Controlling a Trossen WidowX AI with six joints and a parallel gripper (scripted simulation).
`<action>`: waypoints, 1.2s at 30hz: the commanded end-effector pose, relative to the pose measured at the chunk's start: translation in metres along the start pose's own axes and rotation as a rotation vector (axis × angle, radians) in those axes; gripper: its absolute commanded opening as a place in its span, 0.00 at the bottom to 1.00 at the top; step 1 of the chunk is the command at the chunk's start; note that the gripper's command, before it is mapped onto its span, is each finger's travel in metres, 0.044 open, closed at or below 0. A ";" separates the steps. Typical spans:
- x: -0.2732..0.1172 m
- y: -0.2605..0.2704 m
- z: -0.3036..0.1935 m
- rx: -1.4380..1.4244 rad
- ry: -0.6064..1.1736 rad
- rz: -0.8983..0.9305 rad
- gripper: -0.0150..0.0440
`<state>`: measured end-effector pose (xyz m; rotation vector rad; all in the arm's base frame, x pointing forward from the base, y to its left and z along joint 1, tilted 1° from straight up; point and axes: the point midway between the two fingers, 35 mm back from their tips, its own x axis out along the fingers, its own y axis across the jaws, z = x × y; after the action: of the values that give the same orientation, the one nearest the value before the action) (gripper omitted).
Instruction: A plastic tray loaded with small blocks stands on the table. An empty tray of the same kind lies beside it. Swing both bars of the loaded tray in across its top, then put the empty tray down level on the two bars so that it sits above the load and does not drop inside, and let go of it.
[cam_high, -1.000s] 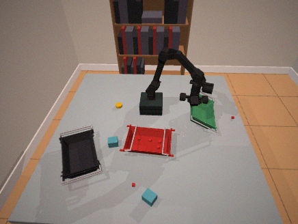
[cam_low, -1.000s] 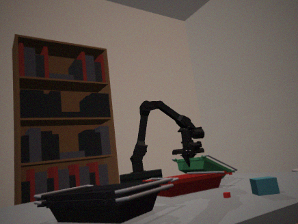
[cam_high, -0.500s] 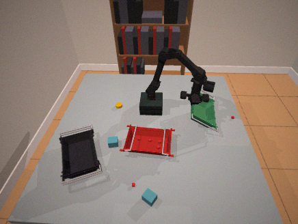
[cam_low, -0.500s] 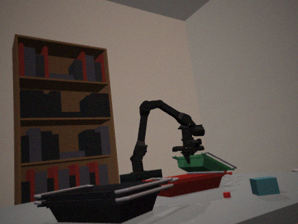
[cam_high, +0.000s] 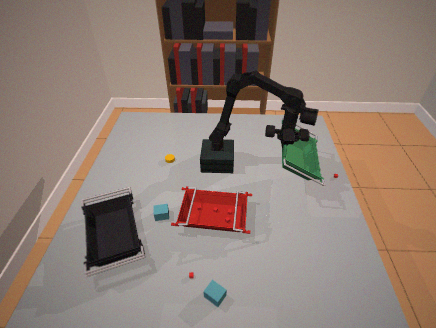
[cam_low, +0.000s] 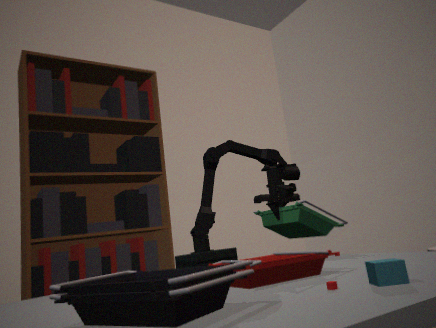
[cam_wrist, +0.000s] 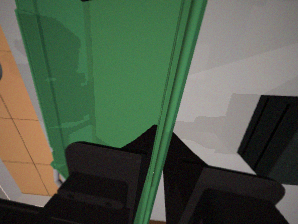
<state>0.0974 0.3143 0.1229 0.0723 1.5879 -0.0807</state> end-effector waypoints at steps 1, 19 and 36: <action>-0.014 0.004 0.000 -0.005 -0.003 0.027 0.25; -0.014 0.004 0.000 -0.005 -0.003 0.027 0.25; -0.014 -0.004 0.029 0.108 -0.005 0.027 0.25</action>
<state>0.1150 0.3084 0.1301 0.1215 1.5862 -0.1293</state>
